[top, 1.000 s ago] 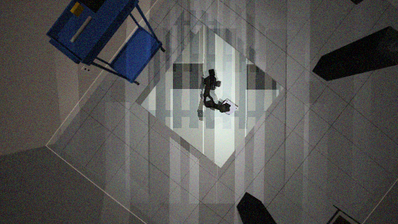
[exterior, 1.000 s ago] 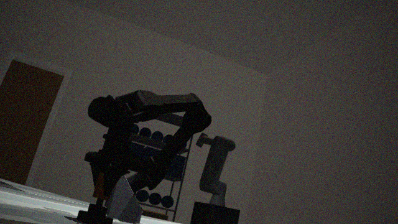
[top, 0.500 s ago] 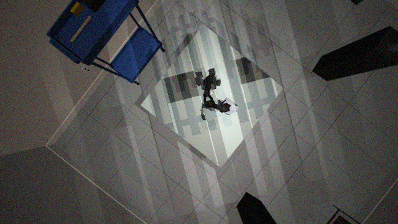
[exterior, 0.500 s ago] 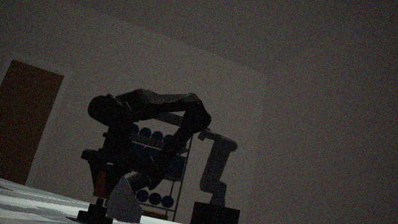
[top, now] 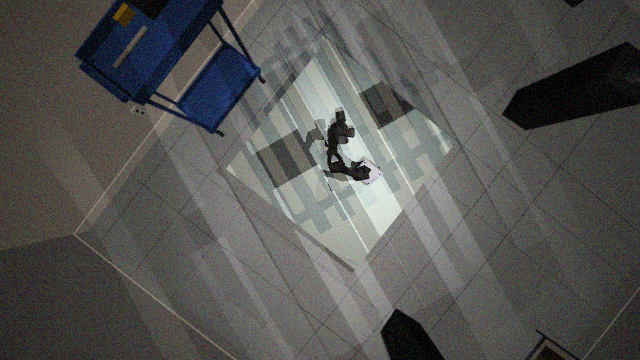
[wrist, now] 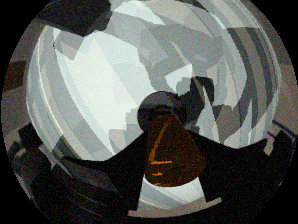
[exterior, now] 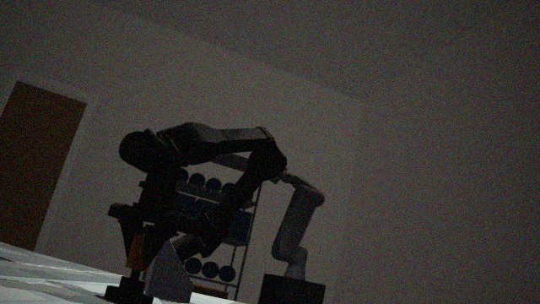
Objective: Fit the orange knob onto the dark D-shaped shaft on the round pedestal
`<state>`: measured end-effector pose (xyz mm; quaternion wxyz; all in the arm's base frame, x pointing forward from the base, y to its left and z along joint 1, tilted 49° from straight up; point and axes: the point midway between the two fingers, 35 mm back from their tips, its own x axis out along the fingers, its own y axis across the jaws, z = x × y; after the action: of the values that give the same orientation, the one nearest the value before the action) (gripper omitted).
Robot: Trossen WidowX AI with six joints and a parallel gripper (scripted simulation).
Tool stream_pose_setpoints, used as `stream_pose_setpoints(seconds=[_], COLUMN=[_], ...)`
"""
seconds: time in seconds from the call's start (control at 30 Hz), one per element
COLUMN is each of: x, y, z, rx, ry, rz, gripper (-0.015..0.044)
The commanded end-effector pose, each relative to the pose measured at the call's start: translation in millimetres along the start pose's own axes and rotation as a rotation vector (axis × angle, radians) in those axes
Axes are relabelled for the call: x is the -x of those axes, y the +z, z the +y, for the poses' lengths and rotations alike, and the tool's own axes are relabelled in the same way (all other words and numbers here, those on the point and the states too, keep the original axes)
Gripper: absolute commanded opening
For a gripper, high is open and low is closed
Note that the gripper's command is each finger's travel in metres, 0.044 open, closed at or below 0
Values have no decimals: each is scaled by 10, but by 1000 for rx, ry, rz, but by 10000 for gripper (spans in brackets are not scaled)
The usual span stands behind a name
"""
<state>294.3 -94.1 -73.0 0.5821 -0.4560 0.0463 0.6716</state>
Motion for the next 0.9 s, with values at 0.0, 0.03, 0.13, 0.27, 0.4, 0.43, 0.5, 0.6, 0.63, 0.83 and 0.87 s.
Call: stream_pose_setpoints(seconds=[0.0,0.03,0.13,0.27,0.4,0.43,0.5,0.6,0.63,0.83,0.87], x=[-2,9,35,44,45,44,41,34,31,18,17], y=[-4,-5,-8,-11,-14,-15,-16,-16,-15,-7,-6], z=[-11,-13,-22,-27,-25,-23,-20,-13,-10,9,12], rx=[5,5,5,-21,-177,-239,-378,-588,-658,-1078,-1148], ry=[-5,-5,-5,-5,-5,-5,-5,-5,-5,-6,-6], rz=[2,2,2,2,2,2,2,1,1,0,0], gripper=[0,0,0,0,0,0,0,0,0,0,0])
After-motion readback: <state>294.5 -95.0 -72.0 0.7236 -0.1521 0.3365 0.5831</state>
